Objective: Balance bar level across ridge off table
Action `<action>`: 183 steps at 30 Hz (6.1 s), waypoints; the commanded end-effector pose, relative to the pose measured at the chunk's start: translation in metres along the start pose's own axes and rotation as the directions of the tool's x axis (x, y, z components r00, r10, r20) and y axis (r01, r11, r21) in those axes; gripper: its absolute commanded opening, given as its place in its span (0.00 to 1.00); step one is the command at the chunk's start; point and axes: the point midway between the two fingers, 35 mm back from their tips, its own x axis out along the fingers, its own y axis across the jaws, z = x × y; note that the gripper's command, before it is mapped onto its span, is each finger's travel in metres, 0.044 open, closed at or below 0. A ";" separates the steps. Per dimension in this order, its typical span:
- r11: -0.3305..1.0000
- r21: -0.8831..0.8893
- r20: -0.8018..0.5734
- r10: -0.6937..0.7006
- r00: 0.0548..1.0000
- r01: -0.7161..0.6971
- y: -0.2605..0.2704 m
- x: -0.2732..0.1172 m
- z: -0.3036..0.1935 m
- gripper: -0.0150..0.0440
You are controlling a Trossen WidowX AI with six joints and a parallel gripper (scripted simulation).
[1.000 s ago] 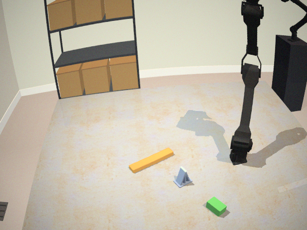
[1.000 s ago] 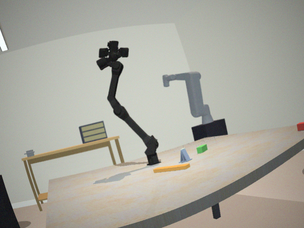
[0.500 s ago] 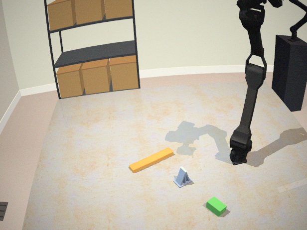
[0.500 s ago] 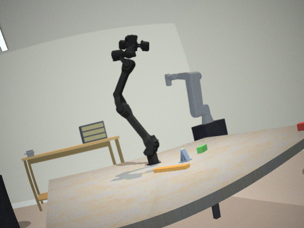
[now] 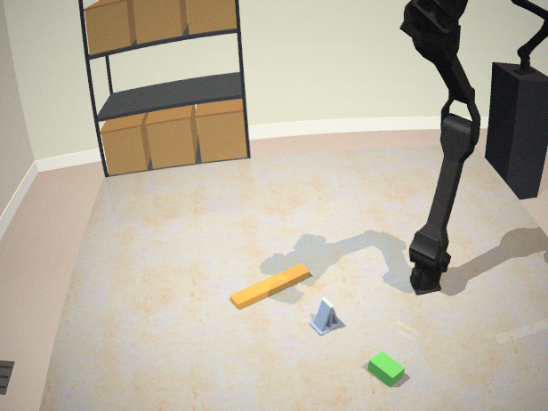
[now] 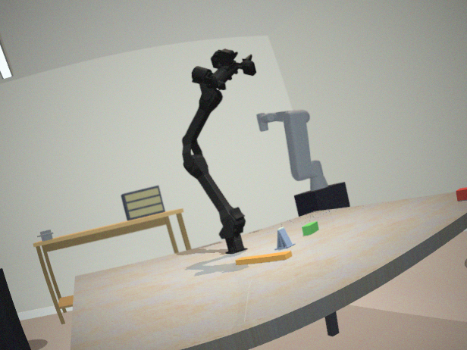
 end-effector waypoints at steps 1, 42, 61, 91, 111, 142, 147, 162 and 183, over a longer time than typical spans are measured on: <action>0.986 -0.041 0.063 -0.156 0.986 0.159 -0.061 -0.002 0.017 0.79; -0.097 -0.337 0.063 -0.995 -0.080 0.936 -0.406 -0.330 0.047 0.79; -0.260 -0.580 -0.370 -0.760 -0.534 0.772 -0.399 -0.516 -0.044 0.79; -0.108 -0.637 -0.613 -0.531 -0.586 0.764 -0.387 -0.603 -0.130 0.79; -0.108 -0.637 -0.613 -0.531 -0.586 0.764 -0.399 -0.616 -0.144 0.79; -0.111 -0.634 -0.612 -0.534 -0.584 0.765 -0.400 -0.617 -0.145 0.43; -0.111 -0.634 -0.612 -0.534 -0.584 0.765 -0.400 -0.616 -0.144 0.31; -0.110 -0.635 -0.611 -0.533 -0.585 0.764 -0.383 -0.596 -0.117 0.25; -0.109 -0.636 -0.612 -0.532 -0.585 0.764 -0.353 -0.564 -0.085 0.25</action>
